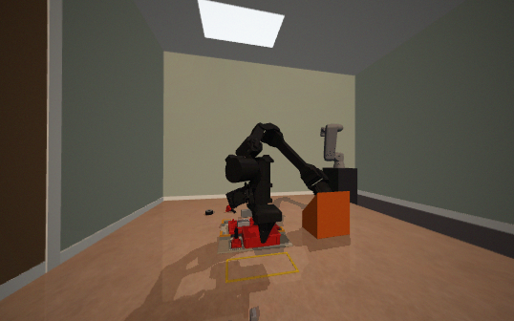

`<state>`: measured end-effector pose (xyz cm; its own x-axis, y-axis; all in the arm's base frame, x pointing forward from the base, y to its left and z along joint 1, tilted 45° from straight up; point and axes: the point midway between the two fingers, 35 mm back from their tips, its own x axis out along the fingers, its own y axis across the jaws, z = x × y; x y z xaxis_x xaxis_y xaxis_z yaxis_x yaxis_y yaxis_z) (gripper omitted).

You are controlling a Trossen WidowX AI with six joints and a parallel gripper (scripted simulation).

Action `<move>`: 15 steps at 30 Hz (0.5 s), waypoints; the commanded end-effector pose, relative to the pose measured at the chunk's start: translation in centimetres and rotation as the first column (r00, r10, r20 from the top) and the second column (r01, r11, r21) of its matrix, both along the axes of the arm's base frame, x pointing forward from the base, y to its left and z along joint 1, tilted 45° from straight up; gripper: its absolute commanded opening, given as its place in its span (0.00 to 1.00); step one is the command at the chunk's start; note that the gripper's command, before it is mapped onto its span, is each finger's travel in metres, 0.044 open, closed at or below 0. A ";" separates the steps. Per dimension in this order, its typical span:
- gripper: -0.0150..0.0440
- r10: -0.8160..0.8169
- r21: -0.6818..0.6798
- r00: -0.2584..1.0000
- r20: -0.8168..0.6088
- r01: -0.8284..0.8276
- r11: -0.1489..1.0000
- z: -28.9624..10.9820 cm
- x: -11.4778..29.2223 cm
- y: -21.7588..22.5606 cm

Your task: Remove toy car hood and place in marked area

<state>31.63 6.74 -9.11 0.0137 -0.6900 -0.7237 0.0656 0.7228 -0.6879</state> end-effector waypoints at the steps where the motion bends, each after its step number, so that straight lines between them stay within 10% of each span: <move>1: 0.25 0.006 -0.004 1.000 -0.005 -0.006 1.000 -0.2 0.0 -0.2; 15: 0.25 0.006 -0.004 1.000 -0.005 -0.006 1.000 -0.8 0.0 -0.9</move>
